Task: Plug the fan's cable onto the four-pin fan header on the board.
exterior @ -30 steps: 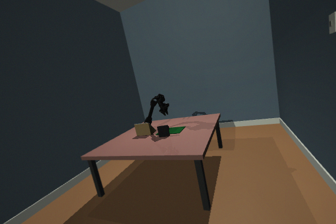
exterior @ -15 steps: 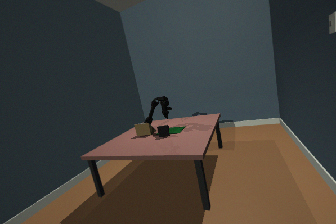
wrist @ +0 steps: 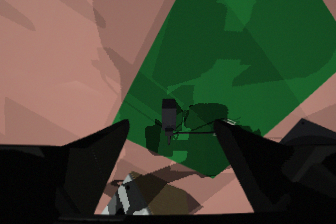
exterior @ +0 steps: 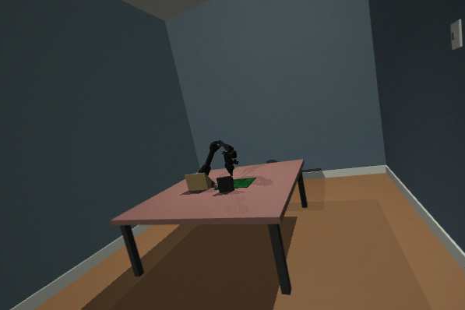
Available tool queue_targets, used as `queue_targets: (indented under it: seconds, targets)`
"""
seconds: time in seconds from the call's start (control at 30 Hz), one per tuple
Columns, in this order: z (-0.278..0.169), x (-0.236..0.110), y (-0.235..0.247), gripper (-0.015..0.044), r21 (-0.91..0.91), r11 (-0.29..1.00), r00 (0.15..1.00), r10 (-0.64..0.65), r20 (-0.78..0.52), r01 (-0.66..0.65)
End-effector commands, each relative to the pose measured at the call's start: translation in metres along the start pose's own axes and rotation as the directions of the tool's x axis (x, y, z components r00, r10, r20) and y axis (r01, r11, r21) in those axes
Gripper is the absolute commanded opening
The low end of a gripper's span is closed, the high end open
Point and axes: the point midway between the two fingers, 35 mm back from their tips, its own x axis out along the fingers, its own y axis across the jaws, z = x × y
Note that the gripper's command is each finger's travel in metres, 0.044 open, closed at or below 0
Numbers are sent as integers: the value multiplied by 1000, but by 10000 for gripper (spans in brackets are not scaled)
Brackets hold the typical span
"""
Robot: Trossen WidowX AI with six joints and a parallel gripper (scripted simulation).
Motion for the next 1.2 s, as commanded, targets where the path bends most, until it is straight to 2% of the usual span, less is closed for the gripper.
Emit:
queue_targets:
  seconds: [0.0, 1.03, 1.17]
  targets:
    - [0, 7, 2, 440, 2, 1000, 1000, 6, -2, -6]
    - [0, 50, 3, 440, 1, 1000, 1000, 8, 0, -8]
    - [0, 47, 2, 335, -3, 1000, 1000, 2, 1, -2]
